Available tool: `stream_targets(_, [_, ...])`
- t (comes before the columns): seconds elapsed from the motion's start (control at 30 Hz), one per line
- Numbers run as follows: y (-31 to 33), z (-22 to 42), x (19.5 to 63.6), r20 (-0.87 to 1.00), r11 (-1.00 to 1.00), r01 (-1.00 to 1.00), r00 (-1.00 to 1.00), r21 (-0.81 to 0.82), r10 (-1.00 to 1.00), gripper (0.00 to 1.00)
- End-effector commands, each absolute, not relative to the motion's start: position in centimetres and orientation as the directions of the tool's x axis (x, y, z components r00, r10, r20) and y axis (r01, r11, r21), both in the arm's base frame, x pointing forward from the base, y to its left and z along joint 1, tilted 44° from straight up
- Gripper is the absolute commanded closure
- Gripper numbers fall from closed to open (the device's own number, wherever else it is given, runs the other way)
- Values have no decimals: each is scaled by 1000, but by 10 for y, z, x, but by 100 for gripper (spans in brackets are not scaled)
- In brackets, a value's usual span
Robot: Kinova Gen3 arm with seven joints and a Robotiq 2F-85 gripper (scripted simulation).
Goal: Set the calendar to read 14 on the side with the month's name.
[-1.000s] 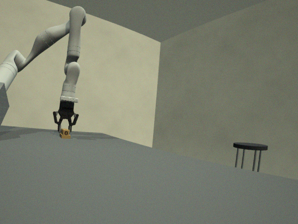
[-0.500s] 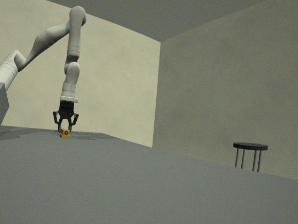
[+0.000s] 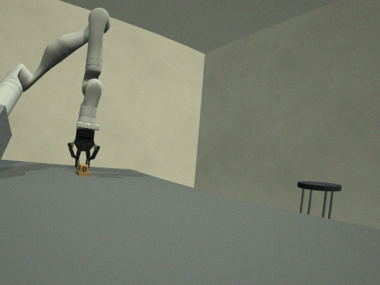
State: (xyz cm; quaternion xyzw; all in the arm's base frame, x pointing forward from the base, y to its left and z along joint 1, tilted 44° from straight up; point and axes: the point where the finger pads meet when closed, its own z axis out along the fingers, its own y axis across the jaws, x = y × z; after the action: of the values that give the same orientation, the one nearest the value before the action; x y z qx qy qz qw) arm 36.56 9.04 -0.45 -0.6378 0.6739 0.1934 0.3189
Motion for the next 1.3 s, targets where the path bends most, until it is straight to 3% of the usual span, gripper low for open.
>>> stream_targets(0.0, [90, -5, 366, -676, 112, -983, 17, -146, -737, 72])
stream_targets(0.87, [87, -1, 365, -676, 112, -983, 17, -146, -737, 72])
stream_targets(1.27, [57, 31, 357, -676, 112, -983, 17, -146, -737, 72])
